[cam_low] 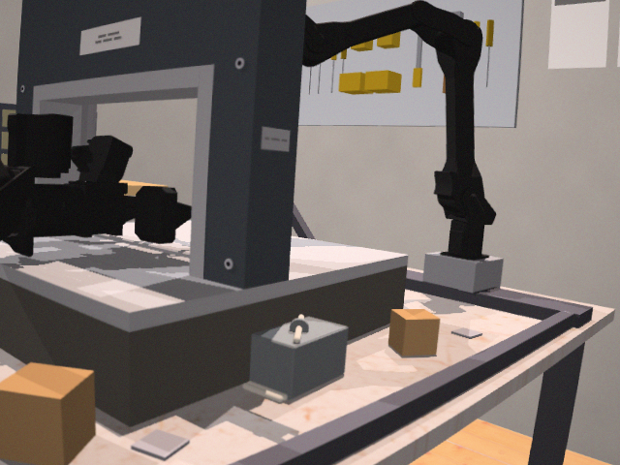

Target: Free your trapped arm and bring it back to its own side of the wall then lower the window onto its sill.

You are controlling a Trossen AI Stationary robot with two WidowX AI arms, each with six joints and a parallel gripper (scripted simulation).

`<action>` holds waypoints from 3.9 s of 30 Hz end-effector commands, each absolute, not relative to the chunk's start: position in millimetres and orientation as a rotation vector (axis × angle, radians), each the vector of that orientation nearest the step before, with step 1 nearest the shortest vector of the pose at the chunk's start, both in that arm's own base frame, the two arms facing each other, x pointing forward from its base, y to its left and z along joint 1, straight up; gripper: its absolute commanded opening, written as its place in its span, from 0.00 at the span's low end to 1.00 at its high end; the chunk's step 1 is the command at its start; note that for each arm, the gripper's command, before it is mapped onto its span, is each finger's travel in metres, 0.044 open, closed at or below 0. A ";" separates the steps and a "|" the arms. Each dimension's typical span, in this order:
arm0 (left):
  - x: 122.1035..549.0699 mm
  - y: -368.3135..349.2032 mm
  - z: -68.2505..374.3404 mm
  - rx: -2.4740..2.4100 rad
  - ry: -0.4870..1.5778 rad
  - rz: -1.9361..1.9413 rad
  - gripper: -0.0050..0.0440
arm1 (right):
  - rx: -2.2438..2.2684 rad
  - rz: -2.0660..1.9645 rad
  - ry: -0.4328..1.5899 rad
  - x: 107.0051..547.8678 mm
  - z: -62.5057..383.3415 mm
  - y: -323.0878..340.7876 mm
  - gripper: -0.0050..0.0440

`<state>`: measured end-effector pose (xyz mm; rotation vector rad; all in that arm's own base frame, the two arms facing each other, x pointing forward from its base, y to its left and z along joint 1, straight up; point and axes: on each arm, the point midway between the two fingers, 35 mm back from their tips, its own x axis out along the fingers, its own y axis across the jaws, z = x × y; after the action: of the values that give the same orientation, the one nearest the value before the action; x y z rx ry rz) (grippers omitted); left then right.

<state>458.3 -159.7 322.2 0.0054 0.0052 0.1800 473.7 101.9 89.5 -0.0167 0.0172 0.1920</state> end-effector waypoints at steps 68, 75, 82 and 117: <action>446.3 -152.1 405.7 -0.095 -0.159 0.169 0.92 | -0.008 0.160 0.016 364.1 164.0 67.6 0.92; 446.3 -152.1 405.7 -0.095 -0.159 0.169 0.92 | -0.010 0.157 0.020 361.3 175.5 65.4 0.92; 446.3 -152.1 405.7 -0.095 -0.159 0.169 0.92 | -0.006 0.144 0.012 339.2 198.2 56.3 0.92; 446.3 -152.1 405.7 -0.095 -0.159 0.169 0.92 | -0.005 -0.001 -0.082 313.8 335.3 0.4 0.92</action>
<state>458.3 -159.7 322.3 0.0054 0.0052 0.1800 316.7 0.7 320.2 0.0006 -0.0404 0.0051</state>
